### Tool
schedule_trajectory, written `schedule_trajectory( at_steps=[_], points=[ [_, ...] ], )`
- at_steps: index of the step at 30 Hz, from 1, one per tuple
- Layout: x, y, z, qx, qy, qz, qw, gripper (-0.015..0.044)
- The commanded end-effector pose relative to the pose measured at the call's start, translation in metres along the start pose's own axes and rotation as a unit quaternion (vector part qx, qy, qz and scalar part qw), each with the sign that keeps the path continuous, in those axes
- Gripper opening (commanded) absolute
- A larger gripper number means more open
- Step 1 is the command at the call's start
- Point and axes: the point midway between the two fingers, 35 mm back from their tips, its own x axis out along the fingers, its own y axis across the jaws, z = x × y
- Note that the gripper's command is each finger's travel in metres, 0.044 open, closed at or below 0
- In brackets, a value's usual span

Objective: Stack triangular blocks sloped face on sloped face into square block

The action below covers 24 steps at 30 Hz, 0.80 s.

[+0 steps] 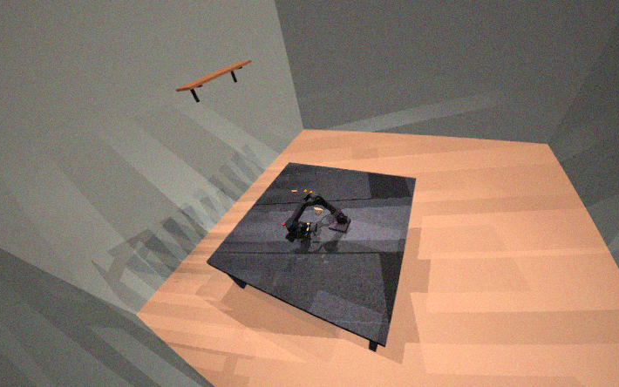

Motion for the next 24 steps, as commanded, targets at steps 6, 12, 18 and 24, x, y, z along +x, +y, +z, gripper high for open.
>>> schedule_trajectory(
  at_steps=[6,12,18,24],
  points=[
    [0.0,0.0,0.0,-0.002,-0.002,0.0,1.0,0.044],
    [-0.013,-0.001,-0.012,-0.009,-0.014,-0.014,1.0,0.044],
    [-0.063,0.005,-0.071,-0.043,-0.064,-0.086,0.993,0.044],
    [-0.067,0.007,-0.077,-0.044,-0.069,-0.093,0.992,0.044]
  ],
)
